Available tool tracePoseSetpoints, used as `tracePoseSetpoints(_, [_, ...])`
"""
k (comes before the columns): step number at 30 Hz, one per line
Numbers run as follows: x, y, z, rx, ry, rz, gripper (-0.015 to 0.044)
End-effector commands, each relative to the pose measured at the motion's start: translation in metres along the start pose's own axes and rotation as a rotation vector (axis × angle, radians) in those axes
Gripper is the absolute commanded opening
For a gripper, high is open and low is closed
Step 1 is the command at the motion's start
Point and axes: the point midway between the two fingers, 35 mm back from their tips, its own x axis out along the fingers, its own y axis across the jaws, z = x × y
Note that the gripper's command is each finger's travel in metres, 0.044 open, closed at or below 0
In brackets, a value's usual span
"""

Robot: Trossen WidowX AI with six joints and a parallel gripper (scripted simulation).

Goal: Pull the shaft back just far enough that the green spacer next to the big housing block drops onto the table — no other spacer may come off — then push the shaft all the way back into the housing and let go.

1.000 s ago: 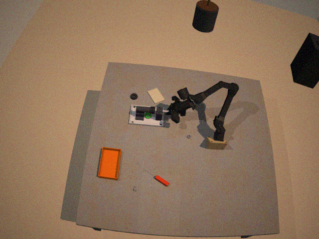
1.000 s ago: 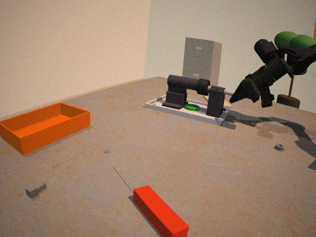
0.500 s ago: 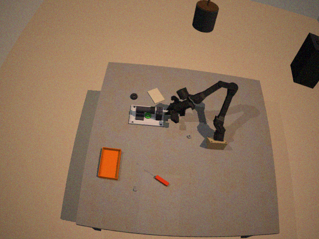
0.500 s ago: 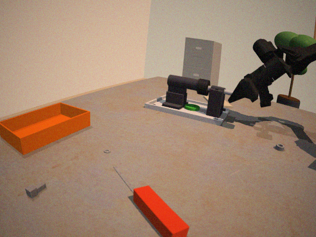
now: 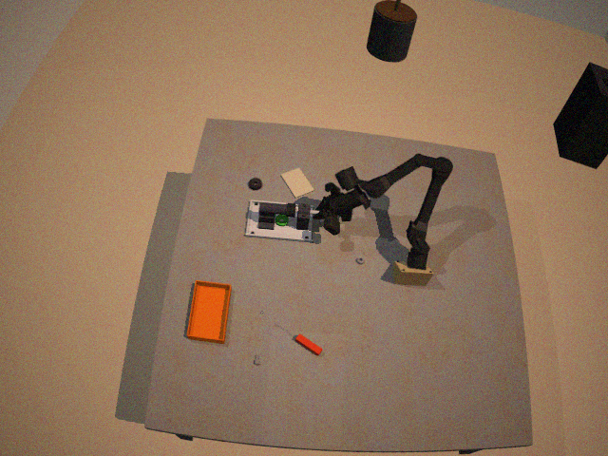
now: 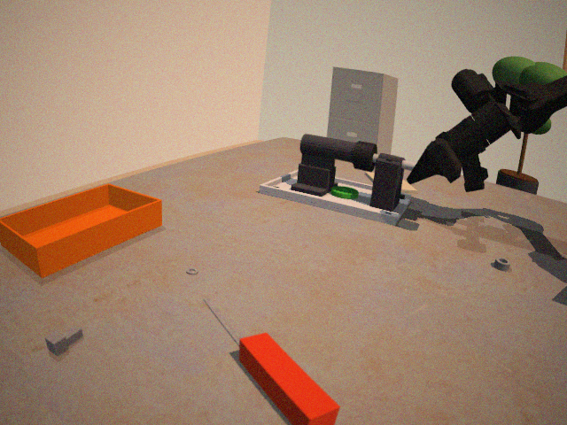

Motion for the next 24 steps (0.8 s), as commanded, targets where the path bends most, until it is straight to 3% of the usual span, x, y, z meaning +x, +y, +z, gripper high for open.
tracePoseSetpoints(1, [0.0019,0.0009,-0.0027,0.003,0.002,0.002,0.0000])
tracePoseSetpoints(24, [0.0062,0.0010,-0.0071,0.003,0.002,0.002,0.0000])
